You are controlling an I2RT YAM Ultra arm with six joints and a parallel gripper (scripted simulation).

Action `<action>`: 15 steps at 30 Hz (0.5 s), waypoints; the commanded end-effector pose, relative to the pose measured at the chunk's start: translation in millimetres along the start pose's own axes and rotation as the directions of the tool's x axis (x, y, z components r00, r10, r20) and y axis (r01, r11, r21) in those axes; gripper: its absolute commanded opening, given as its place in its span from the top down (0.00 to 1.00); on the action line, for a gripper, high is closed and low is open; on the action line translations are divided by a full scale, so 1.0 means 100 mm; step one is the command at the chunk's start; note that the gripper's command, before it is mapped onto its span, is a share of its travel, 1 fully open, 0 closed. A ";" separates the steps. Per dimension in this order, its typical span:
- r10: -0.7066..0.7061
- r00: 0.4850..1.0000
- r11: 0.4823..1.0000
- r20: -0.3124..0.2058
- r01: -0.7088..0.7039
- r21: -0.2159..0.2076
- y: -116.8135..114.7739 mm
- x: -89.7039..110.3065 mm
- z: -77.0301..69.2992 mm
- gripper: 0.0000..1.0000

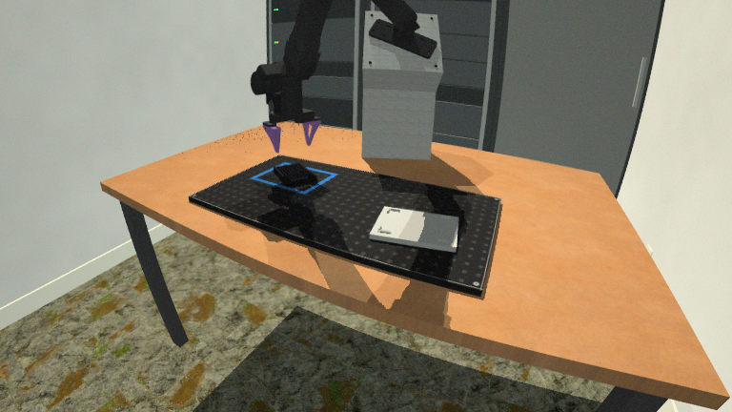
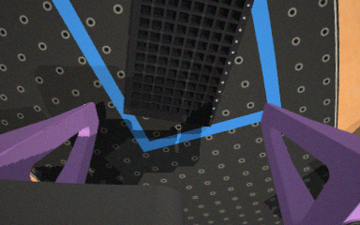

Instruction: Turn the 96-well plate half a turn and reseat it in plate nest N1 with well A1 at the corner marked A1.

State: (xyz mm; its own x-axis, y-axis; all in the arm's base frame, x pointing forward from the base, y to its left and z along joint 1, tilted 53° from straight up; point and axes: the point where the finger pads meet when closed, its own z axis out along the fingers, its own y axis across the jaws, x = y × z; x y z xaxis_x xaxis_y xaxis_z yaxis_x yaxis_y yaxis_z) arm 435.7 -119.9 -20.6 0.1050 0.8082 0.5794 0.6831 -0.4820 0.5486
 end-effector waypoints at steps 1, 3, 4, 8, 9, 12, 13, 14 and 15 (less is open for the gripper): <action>0.206 0.978 0.978 0.018 -0.206 -0.007 0.01 -0.12 -0.05 0.00; 0.206 0.978 0.978 0.018 -0.206 -0.007 0.01 -0.12 -0.05 0.00; 0.210 0.977 0.978 0.018 -0.210 -0.007 0.01 -0.12 -0.05 0.00; 0.210 0.977 0.978 0.018 -0.210 -0.007 0.00 -0.12 -0.05 0.00; 0.210 0.977 0.978 0.018 -0.210 -0.007 0.00 -0.12 -0.05 0.00; 0.211 0.977 0.978 0.018 -0.211 -0.006 0.00 -0.12 -0.05 0.00; 0.211 0.977 0.978 0.018 -0.211 -0.007 0.00 -0.12 -0.05 0.00; 0.211 0.977 0.978 0.018 -0.210 -0.007 0.00 -0.12 -0.05 0.00; 0.210 0.977 0.978 0.018 -0.210 -0.007 0.00 -0.12 -0.05 0.00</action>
State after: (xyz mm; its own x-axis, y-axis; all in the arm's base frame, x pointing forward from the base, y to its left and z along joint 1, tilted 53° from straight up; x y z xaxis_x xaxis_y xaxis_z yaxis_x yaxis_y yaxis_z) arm 435.7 -119.9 -20.6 0.2205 0.7137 0.6648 0.6550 -0.6134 0.4413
